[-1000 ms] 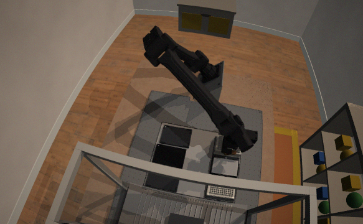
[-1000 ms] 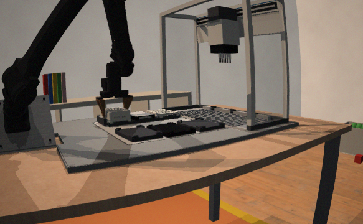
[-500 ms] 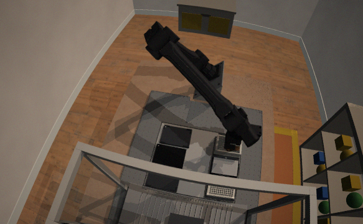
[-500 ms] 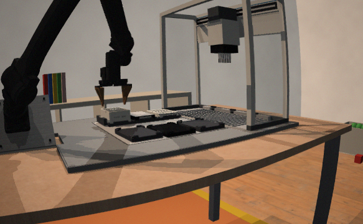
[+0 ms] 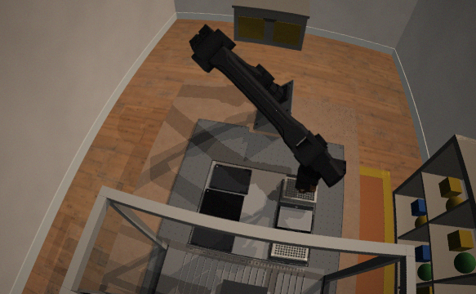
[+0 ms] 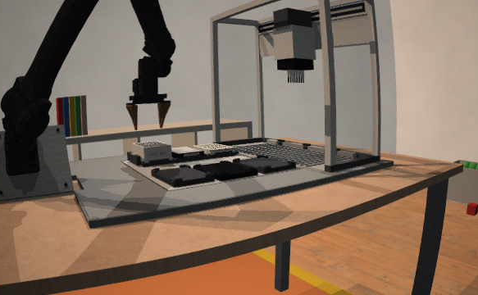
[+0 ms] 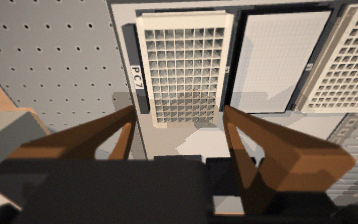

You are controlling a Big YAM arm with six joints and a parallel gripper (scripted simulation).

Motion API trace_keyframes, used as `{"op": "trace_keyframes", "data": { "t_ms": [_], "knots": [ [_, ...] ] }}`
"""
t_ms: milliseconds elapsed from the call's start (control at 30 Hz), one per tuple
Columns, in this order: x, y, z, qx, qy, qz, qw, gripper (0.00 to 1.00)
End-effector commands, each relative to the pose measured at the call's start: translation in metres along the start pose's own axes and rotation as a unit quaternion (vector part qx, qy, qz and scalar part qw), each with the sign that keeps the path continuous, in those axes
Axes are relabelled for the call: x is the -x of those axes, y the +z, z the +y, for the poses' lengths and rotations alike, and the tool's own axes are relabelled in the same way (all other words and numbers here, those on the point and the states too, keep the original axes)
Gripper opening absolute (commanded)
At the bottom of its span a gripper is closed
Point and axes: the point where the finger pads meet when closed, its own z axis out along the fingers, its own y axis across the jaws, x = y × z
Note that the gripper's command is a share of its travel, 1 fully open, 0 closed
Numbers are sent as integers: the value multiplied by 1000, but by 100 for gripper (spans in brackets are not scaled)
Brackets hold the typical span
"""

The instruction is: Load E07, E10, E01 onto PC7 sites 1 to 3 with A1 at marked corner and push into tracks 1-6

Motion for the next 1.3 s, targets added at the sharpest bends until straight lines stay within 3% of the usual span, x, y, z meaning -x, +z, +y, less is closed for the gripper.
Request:
{"op": "trace_keyframes", "data": {
  "t_ms": [0,300,467,533,867,933,1267],
  "knots": [
    [4,-24,20,-16,53,-7,998,80],
    [2,-35,79,-14,201,-9,979,80],
    [6,-30,88,-11,247,-4,969,80],
    [2,-29,76,-4,297,-10,955,80],
    [6,-36,78,-11,445,-17,895,80],
    [6,-36,78,-11,445,-17,895,80],
    [6,-36,78,-8,588,-19,809,80]
  ]
}}
